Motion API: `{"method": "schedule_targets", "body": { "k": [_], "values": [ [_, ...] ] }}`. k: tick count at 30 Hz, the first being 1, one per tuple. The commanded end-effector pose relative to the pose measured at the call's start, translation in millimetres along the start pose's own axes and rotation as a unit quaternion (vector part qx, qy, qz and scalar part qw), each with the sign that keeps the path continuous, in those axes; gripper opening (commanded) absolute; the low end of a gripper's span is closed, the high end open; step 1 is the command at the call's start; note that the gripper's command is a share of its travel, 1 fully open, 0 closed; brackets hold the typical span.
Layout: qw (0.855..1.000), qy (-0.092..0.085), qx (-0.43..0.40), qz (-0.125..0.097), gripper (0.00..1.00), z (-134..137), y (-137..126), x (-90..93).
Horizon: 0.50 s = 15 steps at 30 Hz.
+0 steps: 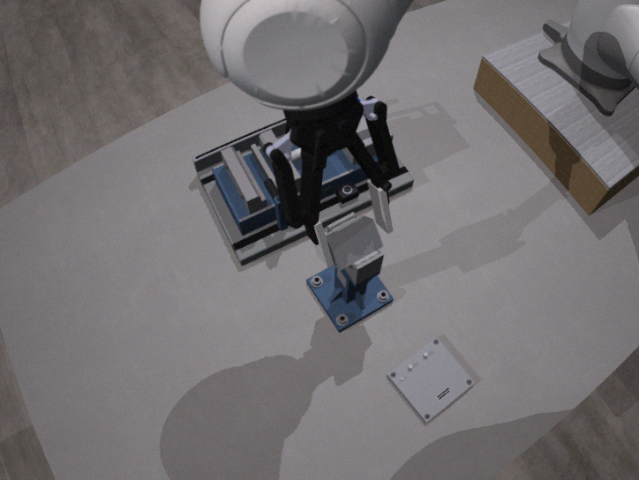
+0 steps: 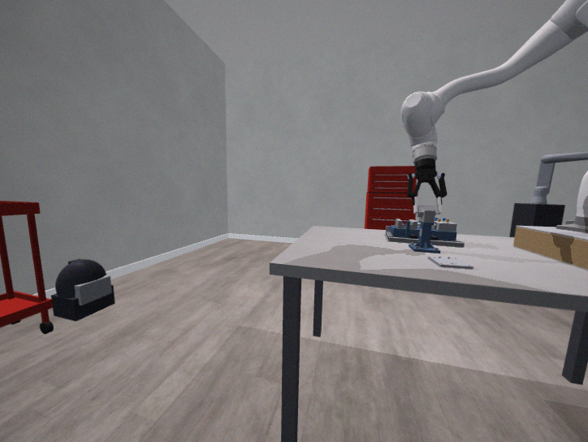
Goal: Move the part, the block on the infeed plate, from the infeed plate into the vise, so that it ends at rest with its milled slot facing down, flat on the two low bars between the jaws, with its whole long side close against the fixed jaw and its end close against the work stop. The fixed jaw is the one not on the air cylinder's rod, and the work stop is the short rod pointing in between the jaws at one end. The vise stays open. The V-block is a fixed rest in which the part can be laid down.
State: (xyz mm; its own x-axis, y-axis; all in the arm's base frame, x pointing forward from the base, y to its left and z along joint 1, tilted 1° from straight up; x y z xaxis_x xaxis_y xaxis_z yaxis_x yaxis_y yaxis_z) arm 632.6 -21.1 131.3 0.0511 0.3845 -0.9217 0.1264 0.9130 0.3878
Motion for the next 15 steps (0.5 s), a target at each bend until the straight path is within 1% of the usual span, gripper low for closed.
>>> {"method": "schedule_targets", "body": {
  "k": [1, 8, 10, 15],
  "values": [
    [1.0, -0.005, -0.003, -0.017, 0.51, 4.7, 4.5, -4.7],
    [0.999, -0.006, -0.002, -0.05, 0.51, 4.8, 9.5, -4.4],
    [0.999, -0.006, -0.002, -0.05, 0.51, 4.8, 9.5, -4.4],
    [0.997, -0.006, -0.002, -0.074, 0.51, 4.8, 13.1, -3.9]
  ]
}}
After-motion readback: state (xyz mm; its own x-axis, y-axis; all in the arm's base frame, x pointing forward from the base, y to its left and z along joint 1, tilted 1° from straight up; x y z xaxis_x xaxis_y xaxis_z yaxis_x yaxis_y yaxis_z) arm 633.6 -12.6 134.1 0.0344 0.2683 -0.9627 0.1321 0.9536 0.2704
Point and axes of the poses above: the point where the finger pads meet when closed, its own x axis out along the fingers, its own z axis across the jaws, y = z × x, the point moved 5 cm from there along -x, back along the fingers
